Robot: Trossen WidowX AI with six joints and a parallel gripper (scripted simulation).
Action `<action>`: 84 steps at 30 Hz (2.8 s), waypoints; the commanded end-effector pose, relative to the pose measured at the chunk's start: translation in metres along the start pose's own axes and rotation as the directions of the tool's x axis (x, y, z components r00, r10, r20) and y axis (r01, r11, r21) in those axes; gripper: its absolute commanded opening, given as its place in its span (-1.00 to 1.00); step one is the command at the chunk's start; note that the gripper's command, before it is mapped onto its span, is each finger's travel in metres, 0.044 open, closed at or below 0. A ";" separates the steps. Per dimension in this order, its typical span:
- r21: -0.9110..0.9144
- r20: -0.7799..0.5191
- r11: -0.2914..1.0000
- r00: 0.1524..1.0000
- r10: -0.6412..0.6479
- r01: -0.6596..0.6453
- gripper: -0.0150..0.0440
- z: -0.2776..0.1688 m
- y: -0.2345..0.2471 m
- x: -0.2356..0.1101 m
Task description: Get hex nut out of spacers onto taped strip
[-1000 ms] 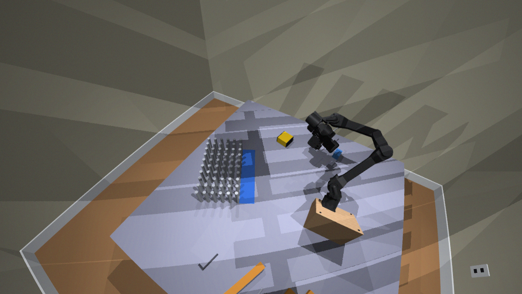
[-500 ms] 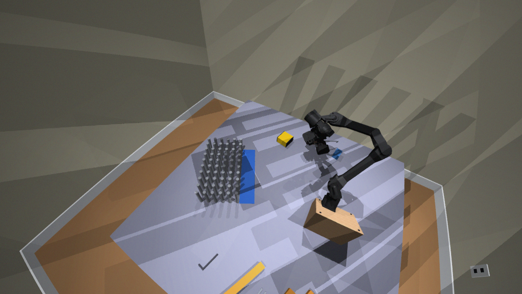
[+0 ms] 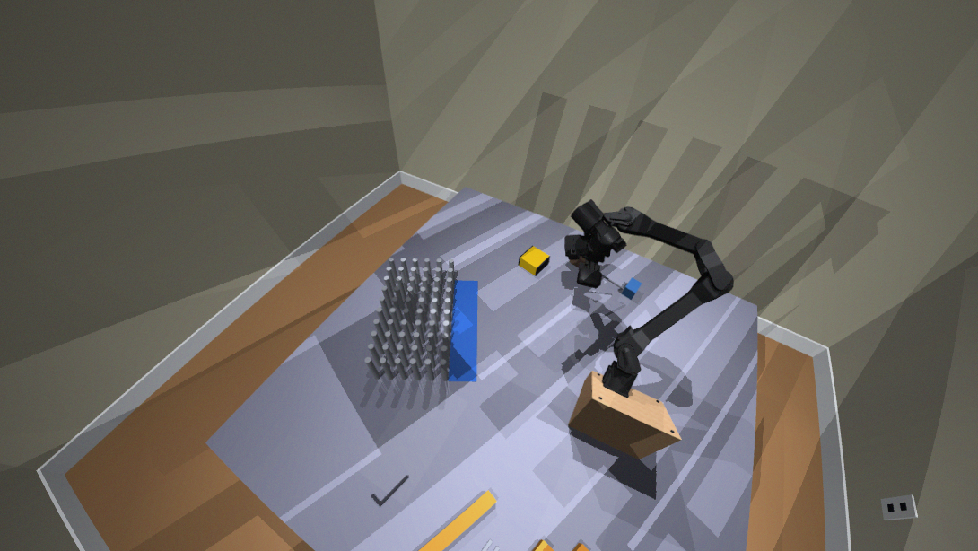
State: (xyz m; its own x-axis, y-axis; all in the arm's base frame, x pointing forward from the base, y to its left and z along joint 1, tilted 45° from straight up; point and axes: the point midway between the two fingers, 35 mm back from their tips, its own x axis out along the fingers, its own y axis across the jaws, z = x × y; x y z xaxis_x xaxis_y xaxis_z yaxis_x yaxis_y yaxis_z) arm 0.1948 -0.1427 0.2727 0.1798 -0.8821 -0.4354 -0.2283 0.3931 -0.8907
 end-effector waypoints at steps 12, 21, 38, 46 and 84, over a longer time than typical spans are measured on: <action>0.411 0.082 0.906 0.994 0.072 -0.099 -0.49 0.020 0.008 -0.001; 0.653 0.134 0.735 0.983 0.126 -0.183 -0.49 0.034 0.016 -0.002; 0.929 0.228 0.239 0.947 0.227 -0.281 -0.49 0.061 0.032 -0.007; 0.962 0.269 -0.030 0.923 0.273 -0.272 -0.49 0.073 0.040 -0.009; 0.390 0.439 -0.864 0.760 0.479 0.320 -0.49 0.126 0.075 -0.031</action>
State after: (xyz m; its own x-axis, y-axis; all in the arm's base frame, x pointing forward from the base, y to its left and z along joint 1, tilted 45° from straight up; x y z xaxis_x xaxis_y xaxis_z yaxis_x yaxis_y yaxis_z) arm 0.2889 -0.0575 0.2043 0.4391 -0.3936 -0.8076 0.6768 -0.4463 0.5855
